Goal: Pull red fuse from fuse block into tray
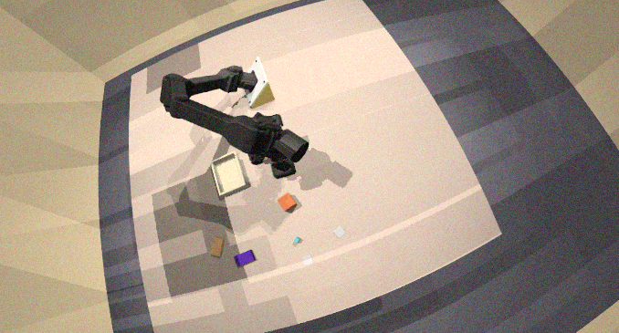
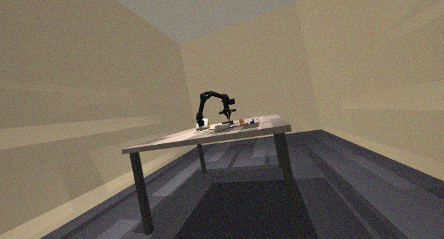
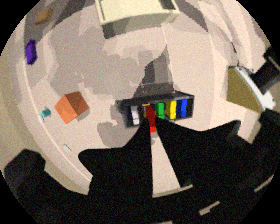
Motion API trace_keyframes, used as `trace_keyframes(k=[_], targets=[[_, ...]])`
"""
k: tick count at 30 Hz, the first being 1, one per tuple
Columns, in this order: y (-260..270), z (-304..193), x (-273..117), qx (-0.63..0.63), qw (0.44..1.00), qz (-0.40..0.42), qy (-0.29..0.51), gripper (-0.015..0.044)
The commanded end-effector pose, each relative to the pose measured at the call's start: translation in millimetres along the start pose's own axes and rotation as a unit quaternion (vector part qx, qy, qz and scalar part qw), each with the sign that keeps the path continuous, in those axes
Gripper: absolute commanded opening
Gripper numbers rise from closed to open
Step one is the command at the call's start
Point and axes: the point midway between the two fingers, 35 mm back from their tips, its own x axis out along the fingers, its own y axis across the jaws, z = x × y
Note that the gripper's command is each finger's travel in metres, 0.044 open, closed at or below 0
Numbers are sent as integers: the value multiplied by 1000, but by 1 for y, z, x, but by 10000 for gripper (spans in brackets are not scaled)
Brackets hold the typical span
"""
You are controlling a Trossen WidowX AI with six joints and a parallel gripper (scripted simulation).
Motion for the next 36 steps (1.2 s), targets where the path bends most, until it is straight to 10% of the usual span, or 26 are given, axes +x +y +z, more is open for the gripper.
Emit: trace_keyframes(k=[1, 36], targets=[[0, 0, -2, 2, 1000, -1, 2, 0], [4, 17, -33, 1, 1000, -1, 5, 0]])
